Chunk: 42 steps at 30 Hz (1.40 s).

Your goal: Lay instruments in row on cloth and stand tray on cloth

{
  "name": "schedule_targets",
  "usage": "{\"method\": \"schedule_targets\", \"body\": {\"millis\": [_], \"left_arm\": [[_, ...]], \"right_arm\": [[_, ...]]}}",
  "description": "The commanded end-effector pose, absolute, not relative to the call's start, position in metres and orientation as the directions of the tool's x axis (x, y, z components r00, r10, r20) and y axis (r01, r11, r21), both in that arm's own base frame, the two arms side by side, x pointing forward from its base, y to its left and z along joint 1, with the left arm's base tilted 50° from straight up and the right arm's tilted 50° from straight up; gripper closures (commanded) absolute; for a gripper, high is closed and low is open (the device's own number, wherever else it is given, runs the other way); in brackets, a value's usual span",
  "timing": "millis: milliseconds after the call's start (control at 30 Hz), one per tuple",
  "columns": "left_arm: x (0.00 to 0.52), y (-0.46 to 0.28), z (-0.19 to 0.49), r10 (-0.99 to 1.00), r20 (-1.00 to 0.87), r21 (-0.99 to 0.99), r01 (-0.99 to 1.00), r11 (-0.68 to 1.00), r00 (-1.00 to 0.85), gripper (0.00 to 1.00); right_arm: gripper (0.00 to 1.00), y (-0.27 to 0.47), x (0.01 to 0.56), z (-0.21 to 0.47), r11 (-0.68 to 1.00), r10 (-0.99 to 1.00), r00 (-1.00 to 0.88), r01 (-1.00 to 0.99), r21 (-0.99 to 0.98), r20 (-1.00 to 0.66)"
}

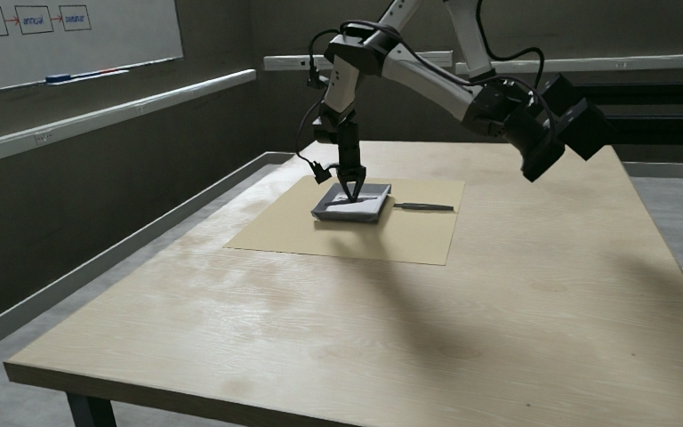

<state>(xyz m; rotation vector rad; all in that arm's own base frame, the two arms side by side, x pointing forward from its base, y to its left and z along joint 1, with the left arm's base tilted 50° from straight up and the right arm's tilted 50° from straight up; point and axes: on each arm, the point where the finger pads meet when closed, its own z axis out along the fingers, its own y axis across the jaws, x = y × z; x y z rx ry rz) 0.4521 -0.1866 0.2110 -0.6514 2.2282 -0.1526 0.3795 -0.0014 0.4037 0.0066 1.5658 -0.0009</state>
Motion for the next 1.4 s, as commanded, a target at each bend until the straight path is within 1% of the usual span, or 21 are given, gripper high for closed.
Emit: {"method": "schedule_targets", "body": {"millis": [0,1367], "left_arm": [[0.440,-0.190,0.234,-0.508,-0.676,-0.338,-0.388,0.858,-0.534,1.00],[0.396,-0.191,0.280,-0.520,-0.678,-0.361,-0.381,0.851,-0.520,1.00]], "right_arm": [[0.67,0.001,0.370,0.419,1.000,0.009,0.047,0.000,0.009,-0.999],[0.67,0.001,0.370,0.419,1.000,0.009,0.047,0.000,0.009,-0.999]]}}
